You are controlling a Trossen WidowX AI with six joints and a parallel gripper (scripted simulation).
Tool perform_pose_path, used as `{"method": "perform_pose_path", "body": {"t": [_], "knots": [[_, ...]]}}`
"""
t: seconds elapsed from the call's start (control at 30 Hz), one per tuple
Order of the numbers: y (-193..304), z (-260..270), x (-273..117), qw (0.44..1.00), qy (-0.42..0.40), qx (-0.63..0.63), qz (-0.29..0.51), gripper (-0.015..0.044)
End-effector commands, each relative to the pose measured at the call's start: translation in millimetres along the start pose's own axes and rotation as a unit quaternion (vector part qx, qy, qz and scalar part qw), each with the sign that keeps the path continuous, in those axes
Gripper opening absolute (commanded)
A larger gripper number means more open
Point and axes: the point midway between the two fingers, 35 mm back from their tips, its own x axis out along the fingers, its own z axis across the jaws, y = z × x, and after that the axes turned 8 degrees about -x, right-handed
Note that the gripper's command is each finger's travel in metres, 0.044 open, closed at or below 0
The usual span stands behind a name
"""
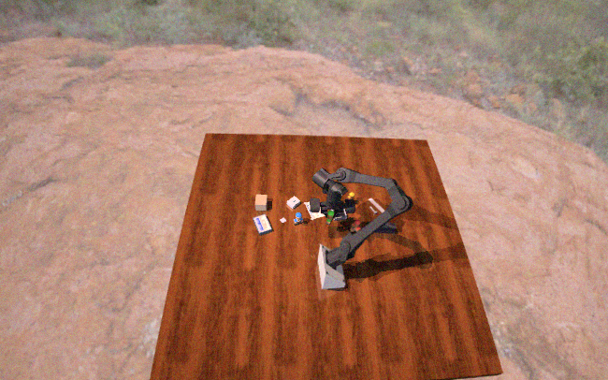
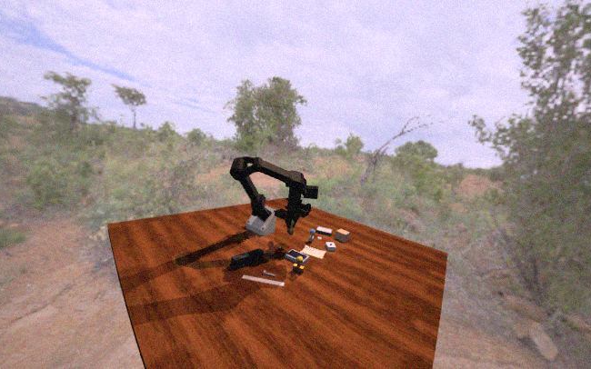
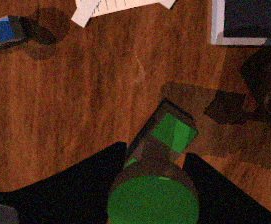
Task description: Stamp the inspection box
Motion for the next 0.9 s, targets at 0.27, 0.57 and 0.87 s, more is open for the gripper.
{"method": "perform_pose_path", "body": {"t": [0.27,0.57,0.87], "knots": [[-50,-29,-6,1.000,-0.006,0.003,-0.004,0.0000],[-87,-63,-5,1.000,-0.001,0.004,-0.004,0.0000],[-92,-69,-2,1.000,0.000,0.005,-0.004,0.0000]]}}
